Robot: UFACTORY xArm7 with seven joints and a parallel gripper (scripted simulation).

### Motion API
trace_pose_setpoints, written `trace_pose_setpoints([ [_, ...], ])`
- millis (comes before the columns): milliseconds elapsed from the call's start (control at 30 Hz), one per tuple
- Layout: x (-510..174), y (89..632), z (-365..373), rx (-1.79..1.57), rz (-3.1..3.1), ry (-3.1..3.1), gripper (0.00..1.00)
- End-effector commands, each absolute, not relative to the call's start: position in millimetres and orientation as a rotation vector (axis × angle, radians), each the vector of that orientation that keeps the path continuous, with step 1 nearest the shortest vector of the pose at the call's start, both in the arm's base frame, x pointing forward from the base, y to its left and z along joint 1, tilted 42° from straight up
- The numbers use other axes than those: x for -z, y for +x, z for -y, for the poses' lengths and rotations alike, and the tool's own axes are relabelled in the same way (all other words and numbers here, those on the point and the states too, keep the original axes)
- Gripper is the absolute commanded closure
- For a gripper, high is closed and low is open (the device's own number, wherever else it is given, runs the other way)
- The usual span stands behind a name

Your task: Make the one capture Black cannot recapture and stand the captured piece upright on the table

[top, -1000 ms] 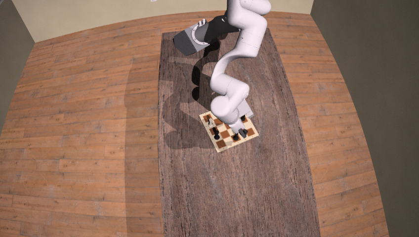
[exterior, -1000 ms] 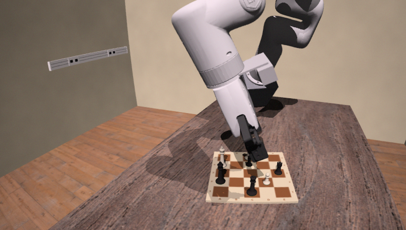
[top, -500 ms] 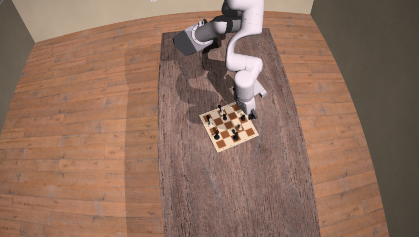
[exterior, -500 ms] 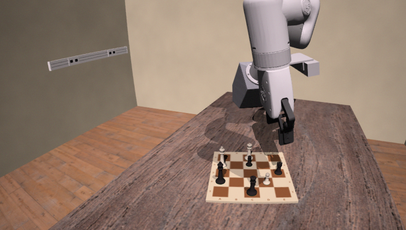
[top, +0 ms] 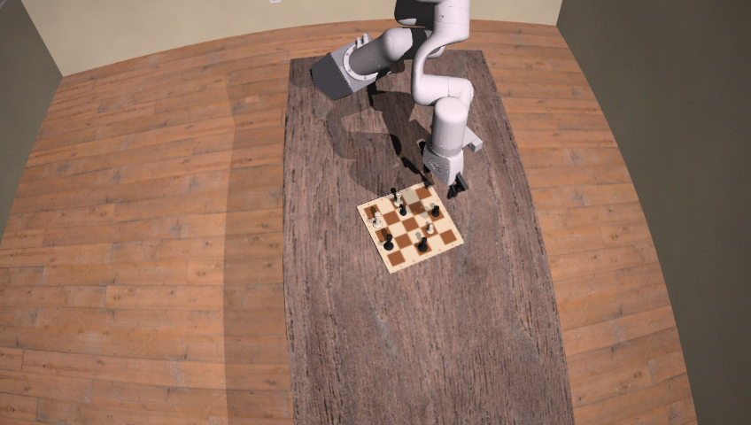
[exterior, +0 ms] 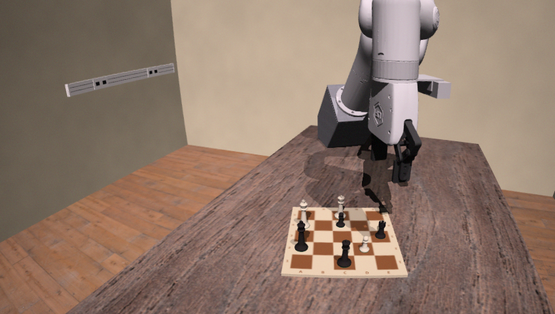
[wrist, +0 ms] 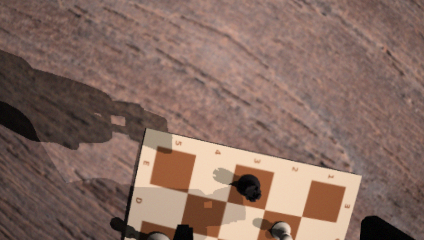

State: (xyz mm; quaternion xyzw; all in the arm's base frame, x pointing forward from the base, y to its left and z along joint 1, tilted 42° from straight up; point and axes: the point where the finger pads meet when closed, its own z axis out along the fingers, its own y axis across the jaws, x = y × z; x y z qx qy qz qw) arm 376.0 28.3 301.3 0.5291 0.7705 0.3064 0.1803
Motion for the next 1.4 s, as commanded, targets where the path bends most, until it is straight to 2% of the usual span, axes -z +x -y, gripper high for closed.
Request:
trace_pose_setpoints([
  [0,-303,375,-29,-0.862,-2.161,1.491,0.00],
  [600,-302,375,-29,-0.862,-2.161,1.491,0.00],
  [933,-269,402,-42,-0.861,-2.161,1.491,0.00],
  [967,-269,402,-42,-0.861,-2.161,1.491,0.61],
  [1367,-269,402,-42,-0.861,-2.161,1.491,0.61],
])
